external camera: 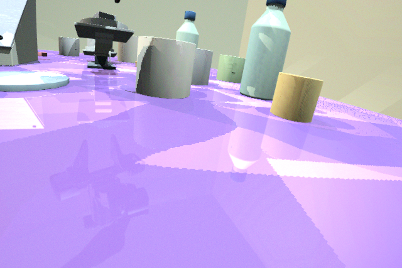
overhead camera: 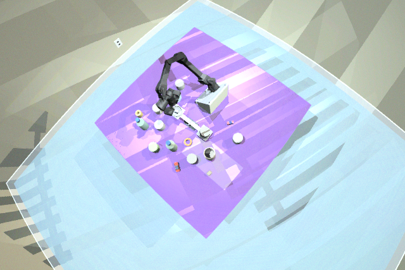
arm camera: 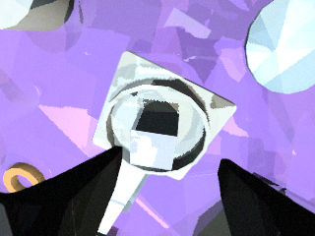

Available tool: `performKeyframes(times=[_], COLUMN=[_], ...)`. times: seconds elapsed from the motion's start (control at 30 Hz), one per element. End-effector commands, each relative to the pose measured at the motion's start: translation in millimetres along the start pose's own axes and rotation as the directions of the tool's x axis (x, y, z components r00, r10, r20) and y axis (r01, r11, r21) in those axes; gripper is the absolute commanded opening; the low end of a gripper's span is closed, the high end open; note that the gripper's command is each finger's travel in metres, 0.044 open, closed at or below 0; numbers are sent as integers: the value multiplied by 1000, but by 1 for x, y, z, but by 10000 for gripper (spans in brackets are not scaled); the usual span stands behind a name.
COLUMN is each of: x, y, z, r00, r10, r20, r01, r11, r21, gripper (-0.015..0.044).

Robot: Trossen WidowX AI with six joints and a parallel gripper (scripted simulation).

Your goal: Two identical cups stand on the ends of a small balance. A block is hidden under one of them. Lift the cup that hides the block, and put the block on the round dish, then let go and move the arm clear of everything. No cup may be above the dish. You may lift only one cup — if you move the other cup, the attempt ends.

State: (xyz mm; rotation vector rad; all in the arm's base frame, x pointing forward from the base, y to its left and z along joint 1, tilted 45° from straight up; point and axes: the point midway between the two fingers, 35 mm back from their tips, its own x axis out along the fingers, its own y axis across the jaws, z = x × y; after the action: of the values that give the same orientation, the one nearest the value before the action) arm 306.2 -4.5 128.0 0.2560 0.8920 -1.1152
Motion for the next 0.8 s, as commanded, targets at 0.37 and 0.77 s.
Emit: performKeyframes(times=[0.37,0.77], x=[9,26], y=[11,11], z=[-9,-9], r00=[1000,1000], r10=[-10,-10], r20=[22,22], r01=[10,10], r11=[1000,1000], r21=[-1,-1], gripper=[260,260])
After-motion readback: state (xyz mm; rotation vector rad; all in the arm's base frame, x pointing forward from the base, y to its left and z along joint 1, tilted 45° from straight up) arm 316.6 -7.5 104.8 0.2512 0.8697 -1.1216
